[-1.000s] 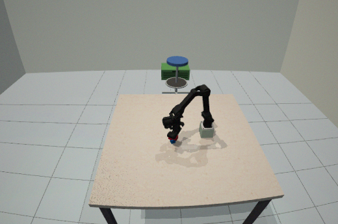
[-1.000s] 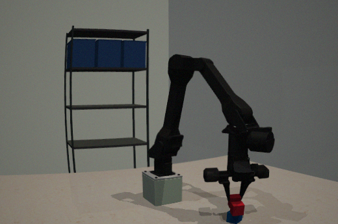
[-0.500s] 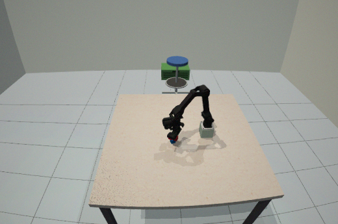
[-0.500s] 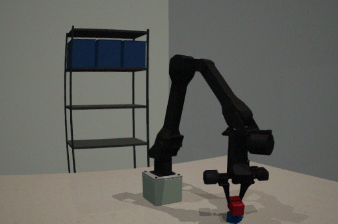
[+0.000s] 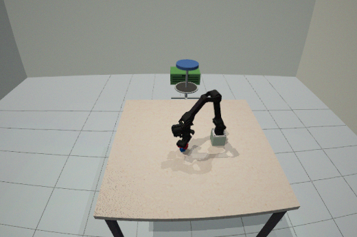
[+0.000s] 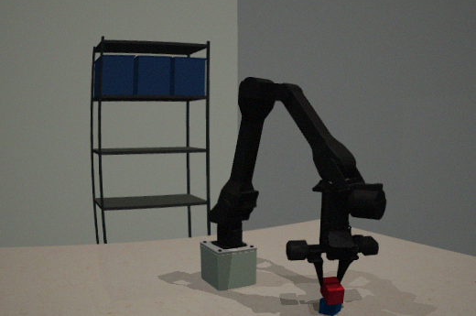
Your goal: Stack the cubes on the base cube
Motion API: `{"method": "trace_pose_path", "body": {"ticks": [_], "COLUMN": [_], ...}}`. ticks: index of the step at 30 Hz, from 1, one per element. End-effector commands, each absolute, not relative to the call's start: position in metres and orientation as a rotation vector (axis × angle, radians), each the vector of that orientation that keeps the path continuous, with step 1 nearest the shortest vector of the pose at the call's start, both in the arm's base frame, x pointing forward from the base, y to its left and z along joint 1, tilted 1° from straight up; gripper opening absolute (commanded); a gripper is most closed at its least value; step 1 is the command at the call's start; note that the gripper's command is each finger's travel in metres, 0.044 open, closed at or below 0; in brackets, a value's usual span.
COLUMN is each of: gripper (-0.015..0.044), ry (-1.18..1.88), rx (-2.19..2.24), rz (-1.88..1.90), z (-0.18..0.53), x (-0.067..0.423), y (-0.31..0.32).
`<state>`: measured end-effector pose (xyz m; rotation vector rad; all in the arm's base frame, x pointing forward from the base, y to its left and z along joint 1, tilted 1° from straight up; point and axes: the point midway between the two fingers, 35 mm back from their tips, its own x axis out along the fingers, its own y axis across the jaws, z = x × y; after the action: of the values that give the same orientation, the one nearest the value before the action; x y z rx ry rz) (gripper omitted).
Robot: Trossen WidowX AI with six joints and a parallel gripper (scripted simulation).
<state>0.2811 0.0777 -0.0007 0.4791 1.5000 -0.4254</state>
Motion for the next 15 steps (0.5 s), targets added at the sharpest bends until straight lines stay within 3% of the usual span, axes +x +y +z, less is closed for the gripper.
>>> {"method": "trace_pose_path", "body": {"ticks": [1, 15], "gripper": [0.0205, 0.0205], "ry": [1.499, 1.500], "rx": [0.478, 0.479], "rz": [-0.425, -0.425], "z": [-0.001, 0.012], "x": [0.281, 0.281], "y": [0.078, 0.077]}}
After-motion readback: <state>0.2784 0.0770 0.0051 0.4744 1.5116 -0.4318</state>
